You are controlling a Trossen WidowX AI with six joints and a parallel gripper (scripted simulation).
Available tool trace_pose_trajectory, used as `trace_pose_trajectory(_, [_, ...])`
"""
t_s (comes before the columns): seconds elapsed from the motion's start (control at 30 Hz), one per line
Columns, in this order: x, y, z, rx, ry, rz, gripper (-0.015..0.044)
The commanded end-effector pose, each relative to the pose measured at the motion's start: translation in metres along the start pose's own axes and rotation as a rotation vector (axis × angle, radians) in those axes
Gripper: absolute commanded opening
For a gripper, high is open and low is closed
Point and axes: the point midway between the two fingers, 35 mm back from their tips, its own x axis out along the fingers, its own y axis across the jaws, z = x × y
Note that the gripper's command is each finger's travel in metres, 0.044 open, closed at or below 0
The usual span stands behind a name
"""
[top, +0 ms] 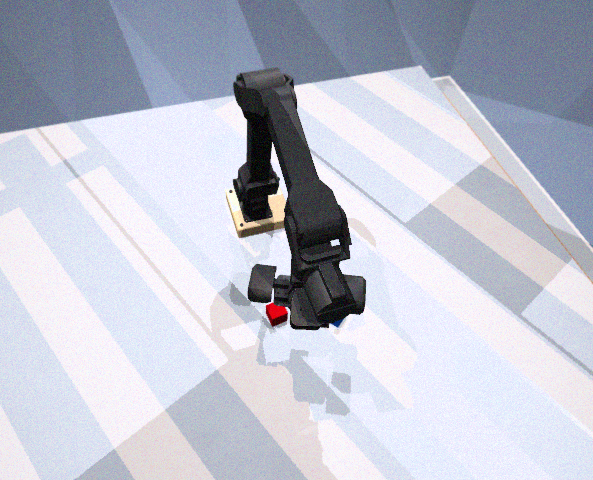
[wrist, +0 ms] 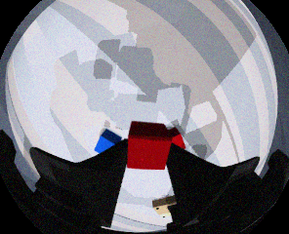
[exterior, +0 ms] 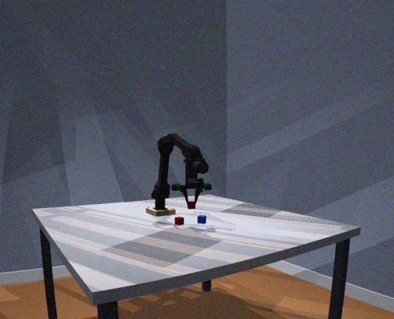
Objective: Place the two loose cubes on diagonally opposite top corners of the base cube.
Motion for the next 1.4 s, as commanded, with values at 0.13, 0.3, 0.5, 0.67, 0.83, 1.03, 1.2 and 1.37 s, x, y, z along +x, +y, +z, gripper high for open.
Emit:
trace_pose_trajectory(0.13, [0.006,0.016,-0.020,-0.083,0.002,-0.001,0.0105])
trace_pose_trajectory(0.3, [0.009,0.026,-0.031,-0.129,0.004,-0.001,0.0105])
trace_pose_trajectory(0.5, [0.013,0.037,-0.045,-0.185,0.006,0.000,0.0105])
trace_pose_trajectory(0.67, [0.017,0.045,-0.058,-0.231,0.009,0.001,0.0105])
trace_pose_trajectory(0.83, [0.020,0.052,-0.070,-0.278,0.011,0.002,0.0105])
trace_pose_trajectory(1.03, [0.021,0.054,-0.074,-0.292,0.011,0.002,0.0105])
trace_pose_trajectory(1.2, [0.021,0.054,-0.074,-0.292,0.011,0.002,0.0105])
trace_pose_trajectory(1.37, [0.023,0.054,-0.074,-0.292,0.011,0.002,0.0105])
